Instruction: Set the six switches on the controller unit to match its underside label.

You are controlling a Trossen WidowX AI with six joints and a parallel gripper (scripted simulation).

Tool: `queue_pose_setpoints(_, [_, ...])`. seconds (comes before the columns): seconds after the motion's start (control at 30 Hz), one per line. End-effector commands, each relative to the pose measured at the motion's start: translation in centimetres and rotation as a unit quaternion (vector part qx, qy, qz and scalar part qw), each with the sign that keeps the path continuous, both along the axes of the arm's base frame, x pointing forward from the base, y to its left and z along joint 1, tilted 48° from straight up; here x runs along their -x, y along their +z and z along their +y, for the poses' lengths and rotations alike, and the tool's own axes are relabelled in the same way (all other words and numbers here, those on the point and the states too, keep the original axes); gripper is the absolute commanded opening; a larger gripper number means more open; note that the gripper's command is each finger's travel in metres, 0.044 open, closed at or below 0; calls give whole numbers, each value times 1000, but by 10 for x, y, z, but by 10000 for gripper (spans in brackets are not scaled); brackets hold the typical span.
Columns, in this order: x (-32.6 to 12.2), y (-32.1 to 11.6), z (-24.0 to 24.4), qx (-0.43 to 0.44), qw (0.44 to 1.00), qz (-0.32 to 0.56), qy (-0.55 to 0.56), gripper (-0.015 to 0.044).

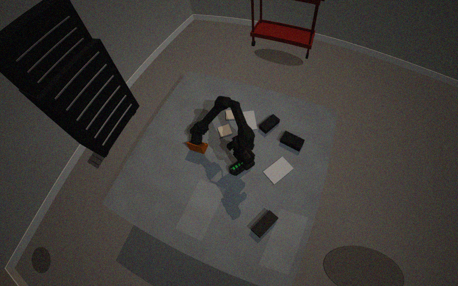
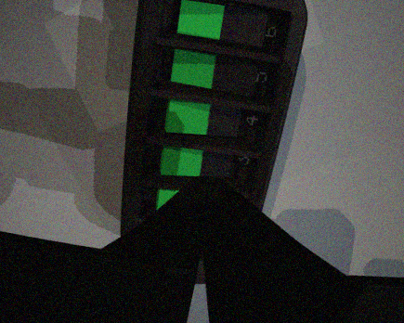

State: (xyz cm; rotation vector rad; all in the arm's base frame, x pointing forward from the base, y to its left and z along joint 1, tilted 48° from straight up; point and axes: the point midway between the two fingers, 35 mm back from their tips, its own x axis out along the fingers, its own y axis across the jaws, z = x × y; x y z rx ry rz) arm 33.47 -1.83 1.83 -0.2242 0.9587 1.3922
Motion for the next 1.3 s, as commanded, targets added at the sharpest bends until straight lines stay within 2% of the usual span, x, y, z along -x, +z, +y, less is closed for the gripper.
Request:
queue_pose_setpoints(0.0, [1, -1, -1, 2, 1000, -1, 3, 0])
queue_pose_setpoints(0.47, [-2, -3, 0, 0, 1000, 2, 5, 0])
queue_pose_setpoints(0.93, [-37, -37, 10, -39, 996, 65, 52, 0])
queue_pose_setpoints(1.27, [-40, -47, 17, -43, 995, 71, 59, 0])
